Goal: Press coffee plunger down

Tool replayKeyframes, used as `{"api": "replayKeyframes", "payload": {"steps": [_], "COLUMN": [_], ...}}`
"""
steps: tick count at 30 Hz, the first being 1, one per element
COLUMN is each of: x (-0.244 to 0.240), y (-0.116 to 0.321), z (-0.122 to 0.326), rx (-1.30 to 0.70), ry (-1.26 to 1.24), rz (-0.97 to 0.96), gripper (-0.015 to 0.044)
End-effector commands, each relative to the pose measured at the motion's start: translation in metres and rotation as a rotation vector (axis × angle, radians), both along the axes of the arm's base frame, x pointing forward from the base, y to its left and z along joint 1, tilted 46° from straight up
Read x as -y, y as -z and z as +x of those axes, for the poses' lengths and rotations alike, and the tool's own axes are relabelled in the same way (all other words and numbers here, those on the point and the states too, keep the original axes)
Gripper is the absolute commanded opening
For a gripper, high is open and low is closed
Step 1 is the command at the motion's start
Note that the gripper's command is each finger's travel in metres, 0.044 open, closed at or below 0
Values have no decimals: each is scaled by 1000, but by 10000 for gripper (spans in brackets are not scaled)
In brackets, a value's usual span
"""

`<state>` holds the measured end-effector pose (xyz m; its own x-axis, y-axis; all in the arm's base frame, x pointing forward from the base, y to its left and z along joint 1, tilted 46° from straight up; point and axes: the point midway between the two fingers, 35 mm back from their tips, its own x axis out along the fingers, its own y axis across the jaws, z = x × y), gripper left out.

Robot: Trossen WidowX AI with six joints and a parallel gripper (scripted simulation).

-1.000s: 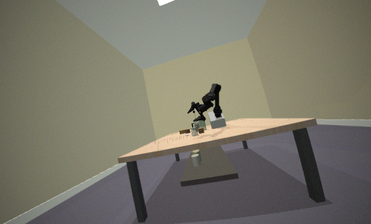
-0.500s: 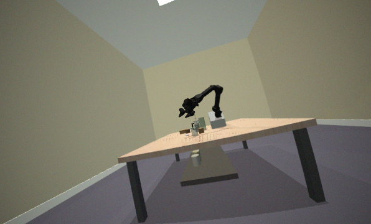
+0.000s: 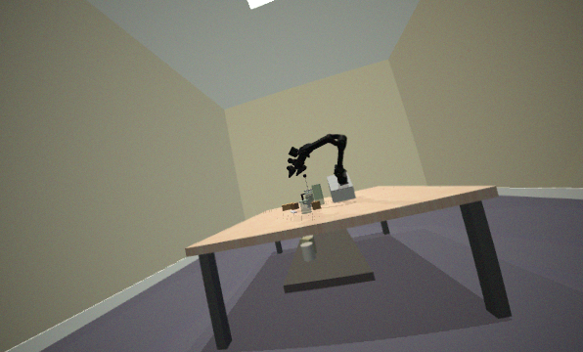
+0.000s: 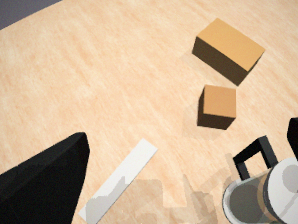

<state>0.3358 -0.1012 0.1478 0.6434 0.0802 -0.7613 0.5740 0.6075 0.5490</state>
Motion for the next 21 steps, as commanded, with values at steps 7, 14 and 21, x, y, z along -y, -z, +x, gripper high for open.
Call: {"api": "replayKeyframes", "payload": {"steps": [7, 14, 21], "x": [72, 110, 98], "y": [28, 29, 46], "z": [-70, -128, -131], "rx": [129, 345, 367], "ry": [-120, -95, -87], "rz": [37, -17, -28], "gripper": [440, 440, 440]}}
